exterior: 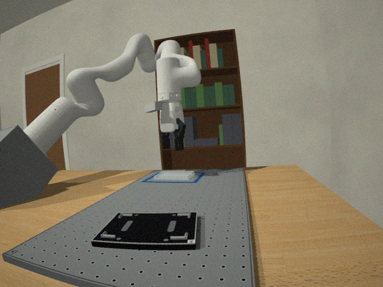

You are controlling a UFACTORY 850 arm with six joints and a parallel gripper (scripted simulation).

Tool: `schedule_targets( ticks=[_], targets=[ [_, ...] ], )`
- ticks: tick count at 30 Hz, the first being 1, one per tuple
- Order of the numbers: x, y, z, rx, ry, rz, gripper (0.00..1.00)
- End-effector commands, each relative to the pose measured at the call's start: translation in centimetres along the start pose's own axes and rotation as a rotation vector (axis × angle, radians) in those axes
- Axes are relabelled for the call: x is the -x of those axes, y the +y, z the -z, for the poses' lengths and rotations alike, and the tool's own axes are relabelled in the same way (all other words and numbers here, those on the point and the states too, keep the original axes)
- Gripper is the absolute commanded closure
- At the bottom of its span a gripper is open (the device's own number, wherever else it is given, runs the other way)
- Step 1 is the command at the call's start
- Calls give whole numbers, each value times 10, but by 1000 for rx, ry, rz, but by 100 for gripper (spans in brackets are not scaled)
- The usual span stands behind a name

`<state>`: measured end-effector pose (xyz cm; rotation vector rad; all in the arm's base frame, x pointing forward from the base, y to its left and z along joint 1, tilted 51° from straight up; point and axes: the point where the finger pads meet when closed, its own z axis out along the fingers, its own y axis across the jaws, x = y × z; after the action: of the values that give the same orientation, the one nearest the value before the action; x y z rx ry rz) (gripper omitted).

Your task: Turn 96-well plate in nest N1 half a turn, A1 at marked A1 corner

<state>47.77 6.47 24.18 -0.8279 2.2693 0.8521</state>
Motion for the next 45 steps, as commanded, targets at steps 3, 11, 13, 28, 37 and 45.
schedule_targets(
  ticks=[3,11,13,28,37,45],
  targets=[
    [0,0,0,-4,-12,167,0],
    [0,0,0,-6,-12,433,0],
    [0,0,0,-6,-12,500,0],
    [0,0,-10,-8,-11,837,0],
    [0,0,-10,-10,-10,1071,0],
    [0,0,-10,-11,-9,1337,0]
  ],
)
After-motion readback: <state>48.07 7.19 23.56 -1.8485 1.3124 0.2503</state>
